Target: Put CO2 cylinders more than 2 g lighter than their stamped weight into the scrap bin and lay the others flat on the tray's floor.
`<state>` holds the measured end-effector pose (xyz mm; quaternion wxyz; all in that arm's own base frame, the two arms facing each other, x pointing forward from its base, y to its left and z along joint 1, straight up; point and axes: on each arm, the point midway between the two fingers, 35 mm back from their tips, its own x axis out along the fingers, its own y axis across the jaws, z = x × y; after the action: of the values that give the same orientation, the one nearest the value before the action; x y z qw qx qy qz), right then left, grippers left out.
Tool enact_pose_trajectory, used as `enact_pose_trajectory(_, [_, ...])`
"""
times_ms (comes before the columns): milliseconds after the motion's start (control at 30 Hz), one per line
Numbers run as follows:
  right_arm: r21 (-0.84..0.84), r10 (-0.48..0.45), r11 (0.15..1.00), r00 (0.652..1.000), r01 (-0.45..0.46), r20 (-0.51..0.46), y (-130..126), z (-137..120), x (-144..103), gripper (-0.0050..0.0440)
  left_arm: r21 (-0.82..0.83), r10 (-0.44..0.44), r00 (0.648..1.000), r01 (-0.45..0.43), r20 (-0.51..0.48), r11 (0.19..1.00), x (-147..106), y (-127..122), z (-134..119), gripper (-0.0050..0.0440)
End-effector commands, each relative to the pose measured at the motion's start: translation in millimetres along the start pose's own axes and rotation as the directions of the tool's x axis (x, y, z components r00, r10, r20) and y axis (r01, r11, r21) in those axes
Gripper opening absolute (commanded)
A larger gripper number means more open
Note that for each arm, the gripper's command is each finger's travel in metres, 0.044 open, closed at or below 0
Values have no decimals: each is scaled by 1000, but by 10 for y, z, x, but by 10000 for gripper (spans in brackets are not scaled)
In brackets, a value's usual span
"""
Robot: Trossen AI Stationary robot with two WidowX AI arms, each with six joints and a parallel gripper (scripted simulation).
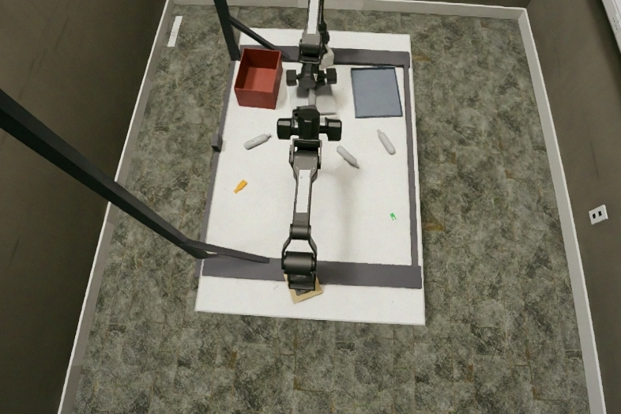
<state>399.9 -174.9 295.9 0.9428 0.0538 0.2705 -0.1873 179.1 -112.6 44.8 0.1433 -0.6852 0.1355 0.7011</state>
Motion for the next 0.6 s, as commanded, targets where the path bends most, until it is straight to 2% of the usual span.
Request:
enact_pose_trajectory(0, [-1, -1, 1000, 1000, 1, 29, -4, 91, -80, 440, 2, 12, 998, -12, -59, 1000, -461, 14, -88, -2])
enact_pose_trajectory(100, [-1, -1, 1000, 1000, 1, 29, -4, 91, -80, 440, 2, 16, 997, -16, -80, 1000, -752, 17, -118, -3])
enact_pose_trajectory(200, [-1, -1, 1000, 1000, 1, 29, -4, 91, -80, 440, 2, 14, 997, -14, -71, 1000, -929, 11, -85, -5])
enact_pose_trajectory(567, [-8, 11, 1000, 999, -11, 46, 60, 72, -133, 440, 1, 11, 999, -11, -50, 1000, -930, 7, -63, -50])
